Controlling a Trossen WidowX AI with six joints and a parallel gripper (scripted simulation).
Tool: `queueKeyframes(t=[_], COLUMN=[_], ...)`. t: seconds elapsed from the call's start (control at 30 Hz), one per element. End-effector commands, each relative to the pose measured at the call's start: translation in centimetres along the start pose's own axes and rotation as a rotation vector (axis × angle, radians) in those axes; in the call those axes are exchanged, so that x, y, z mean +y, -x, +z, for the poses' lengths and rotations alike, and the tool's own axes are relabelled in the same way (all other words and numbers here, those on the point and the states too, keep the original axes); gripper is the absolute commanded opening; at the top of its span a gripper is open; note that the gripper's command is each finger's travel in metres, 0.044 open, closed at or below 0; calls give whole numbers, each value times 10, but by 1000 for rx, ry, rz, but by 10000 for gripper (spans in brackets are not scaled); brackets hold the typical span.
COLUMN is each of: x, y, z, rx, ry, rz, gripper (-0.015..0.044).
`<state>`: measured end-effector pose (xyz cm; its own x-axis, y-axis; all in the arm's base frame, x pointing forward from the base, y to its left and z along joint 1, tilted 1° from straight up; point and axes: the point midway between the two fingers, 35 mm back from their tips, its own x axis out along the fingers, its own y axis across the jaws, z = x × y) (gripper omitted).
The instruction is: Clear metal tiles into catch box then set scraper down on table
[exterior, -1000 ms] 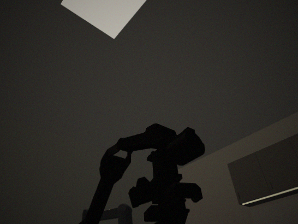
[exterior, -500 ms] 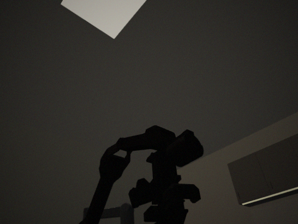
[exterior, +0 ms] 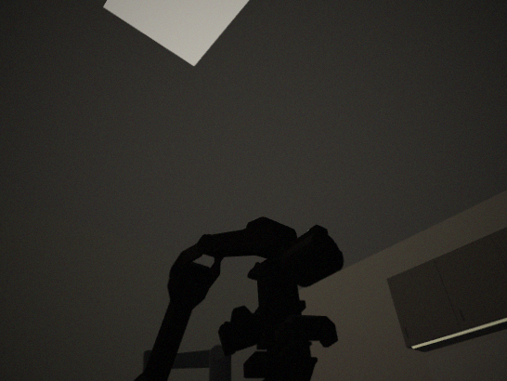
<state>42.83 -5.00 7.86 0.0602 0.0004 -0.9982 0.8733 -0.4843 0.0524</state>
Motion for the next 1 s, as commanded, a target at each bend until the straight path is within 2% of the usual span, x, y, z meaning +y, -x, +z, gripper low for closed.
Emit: queueKeyframes(t=[0.0,0.97], x=[-5,-30], y=[-2,-1], z=[0,-2], rx=[1,1], ry=[-3,-3], rz=[-8,-10], gripper=[0,0])
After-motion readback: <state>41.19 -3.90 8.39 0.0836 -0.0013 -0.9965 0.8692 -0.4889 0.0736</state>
